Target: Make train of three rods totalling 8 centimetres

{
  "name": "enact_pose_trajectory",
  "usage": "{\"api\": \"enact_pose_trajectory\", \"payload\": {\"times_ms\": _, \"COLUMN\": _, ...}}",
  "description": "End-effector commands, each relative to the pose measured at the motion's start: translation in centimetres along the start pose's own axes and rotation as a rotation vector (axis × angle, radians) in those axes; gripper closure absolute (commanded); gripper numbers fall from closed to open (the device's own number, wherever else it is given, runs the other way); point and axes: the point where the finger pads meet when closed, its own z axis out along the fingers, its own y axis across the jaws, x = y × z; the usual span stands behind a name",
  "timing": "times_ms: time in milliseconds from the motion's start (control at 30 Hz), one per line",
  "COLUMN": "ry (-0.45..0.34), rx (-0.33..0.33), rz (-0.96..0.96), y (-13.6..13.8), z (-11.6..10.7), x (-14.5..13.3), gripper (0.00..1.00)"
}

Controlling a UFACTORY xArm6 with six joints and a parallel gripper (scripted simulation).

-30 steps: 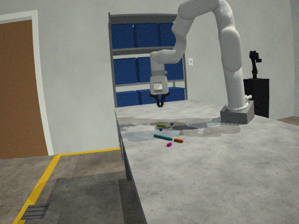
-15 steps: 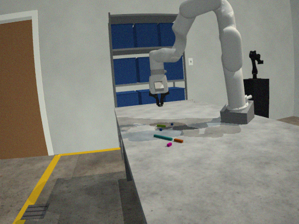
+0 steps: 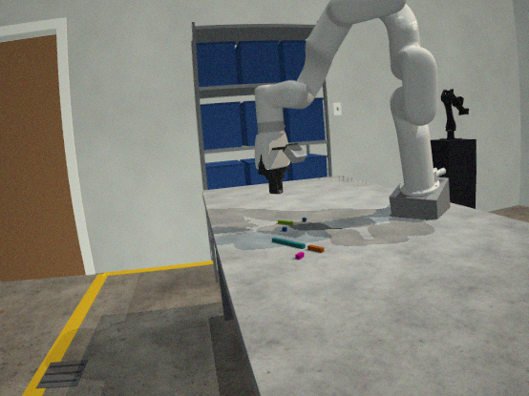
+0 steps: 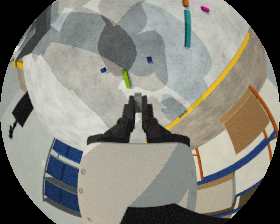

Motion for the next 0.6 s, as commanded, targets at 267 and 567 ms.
{"api": "enact_pose_trajectory", "payload": {"times_ms": 267, "ry": -0.003, "rx": -0.010, "rz": -0.231, "y": 2.86, "z": -0.23, "x": 2.22, "gripper": 0.96}}
{"api": "enact_pose_trajectory", "payload": {"times_ms": 567, "ry": -0.003, "rx": -0.010, "rz": -0.231, "y": 2.86, "z": -0.18, "x": 2.22, "gripper": 0.96}}
